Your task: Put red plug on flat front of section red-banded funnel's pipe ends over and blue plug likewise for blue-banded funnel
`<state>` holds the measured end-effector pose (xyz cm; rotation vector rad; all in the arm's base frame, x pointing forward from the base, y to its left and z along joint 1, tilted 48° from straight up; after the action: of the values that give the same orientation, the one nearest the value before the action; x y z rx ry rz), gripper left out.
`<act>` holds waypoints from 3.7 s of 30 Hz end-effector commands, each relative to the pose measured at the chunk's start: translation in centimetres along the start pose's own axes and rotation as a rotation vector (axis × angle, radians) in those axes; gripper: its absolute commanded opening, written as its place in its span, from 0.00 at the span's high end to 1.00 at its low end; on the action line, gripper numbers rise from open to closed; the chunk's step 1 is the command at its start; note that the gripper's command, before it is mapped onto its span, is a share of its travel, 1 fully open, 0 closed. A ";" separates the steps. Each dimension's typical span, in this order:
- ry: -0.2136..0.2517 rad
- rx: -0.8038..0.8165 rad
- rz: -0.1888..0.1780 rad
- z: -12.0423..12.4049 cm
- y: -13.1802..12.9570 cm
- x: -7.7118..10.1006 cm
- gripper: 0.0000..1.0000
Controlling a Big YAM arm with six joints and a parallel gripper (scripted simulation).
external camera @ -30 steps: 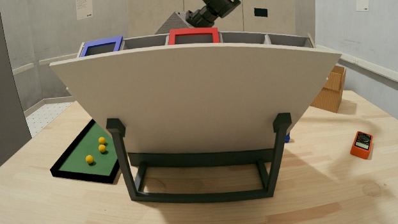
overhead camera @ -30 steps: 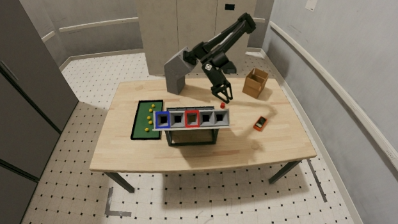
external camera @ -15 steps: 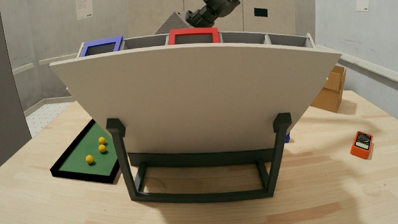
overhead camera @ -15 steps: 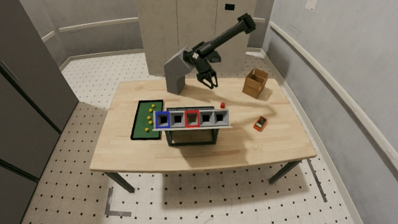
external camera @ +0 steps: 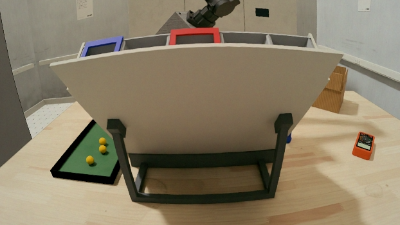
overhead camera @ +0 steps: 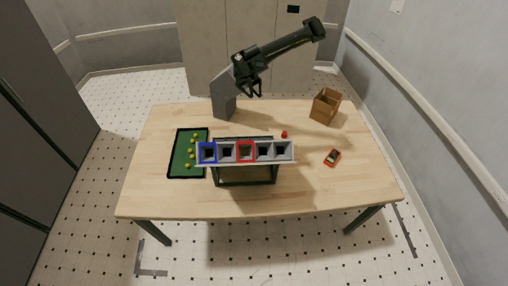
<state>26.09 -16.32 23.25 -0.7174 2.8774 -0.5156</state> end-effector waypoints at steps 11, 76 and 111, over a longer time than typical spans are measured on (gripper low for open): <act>-0.080 0.065 0.009 2.8 2.2 6.0 0.00; 0.224 -0.142 0.159 11.6 12.1 -1.9 0.00; 0.562 -0.698 0.019 10.5 11.1 -2.2 0.00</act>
<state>23.88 -7.72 8.01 -0.5398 3.4061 0.3105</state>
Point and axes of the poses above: the point where the finger pads meet when closed, its own x axis back along the fingers, its own y axis across the jaws, z = x × y, the point moved 4 cm from there along x, back along the fingers, and after that the axes turned 5 degrees about x, right-handed, at the moved point
